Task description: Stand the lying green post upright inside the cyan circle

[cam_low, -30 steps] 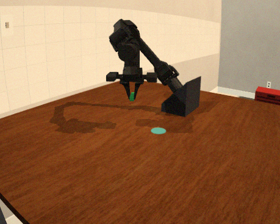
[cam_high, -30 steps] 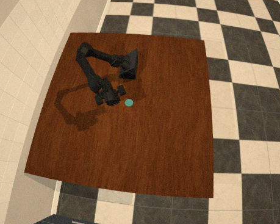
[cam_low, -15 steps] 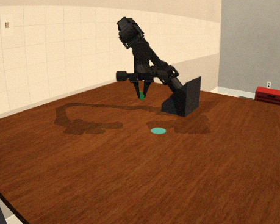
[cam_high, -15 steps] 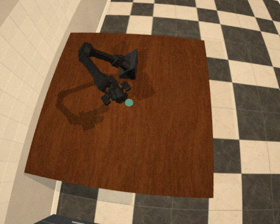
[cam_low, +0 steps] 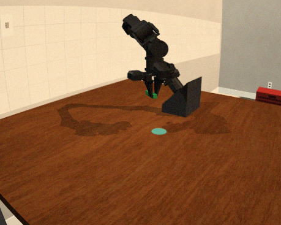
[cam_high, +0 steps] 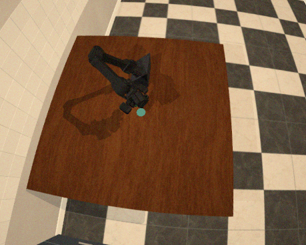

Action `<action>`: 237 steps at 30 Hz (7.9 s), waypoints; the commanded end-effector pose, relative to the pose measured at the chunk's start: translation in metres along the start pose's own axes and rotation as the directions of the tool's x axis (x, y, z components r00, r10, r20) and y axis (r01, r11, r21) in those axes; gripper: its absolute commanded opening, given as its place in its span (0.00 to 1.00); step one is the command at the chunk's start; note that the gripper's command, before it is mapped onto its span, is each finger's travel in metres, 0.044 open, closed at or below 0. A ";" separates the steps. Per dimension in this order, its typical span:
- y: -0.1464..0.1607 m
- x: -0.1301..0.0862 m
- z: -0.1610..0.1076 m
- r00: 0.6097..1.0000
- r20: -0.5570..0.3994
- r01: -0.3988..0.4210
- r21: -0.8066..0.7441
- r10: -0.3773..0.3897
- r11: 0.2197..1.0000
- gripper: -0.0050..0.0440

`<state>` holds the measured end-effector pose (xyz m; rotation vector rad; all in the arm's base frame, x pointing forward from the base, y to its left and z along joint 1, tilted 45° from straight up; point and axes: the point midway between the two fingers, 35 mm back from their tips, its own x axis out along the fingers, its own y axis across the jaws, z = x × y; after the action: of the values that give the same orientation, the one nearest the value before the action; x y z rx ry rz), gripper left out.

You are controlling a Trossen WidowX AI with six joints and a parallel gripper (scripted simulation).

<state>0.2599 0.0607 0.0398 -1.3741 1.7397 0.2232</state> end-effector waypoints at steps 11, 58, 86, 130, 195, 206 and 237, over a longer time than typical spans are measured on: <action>0.023 -0.005 0.009 1.000 -0.001 0.000 -0.155 0.000 0.988 0.15; 0.033 0.017 -0.001 0.947 0.175 -0.239 -0.171 0.268 0.956 0.15; 0.039 0.024 -0.002 0.865 0.319 -0.335 -0.210 0.388 0.918 0.15; 0.042 0.027 -0.003 0.681 0.563 -0.376 -0.280 0.468 0.883 0.15; 0.031 0.019 -0.009 0.365 0.857 -0.233 -0.294 0.364 0.927 0.15; 0.028 0.017 -0.011 0.315 0.890 -0.195 -0.279 0.330 0.940 0.15; 0.020 0.010 -0.021 0.162 0.965 -0.059 -0.198 0.205 0.978 0.15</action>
<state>0.2320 0.0492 0.0347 -0.7080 0.6744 1.1048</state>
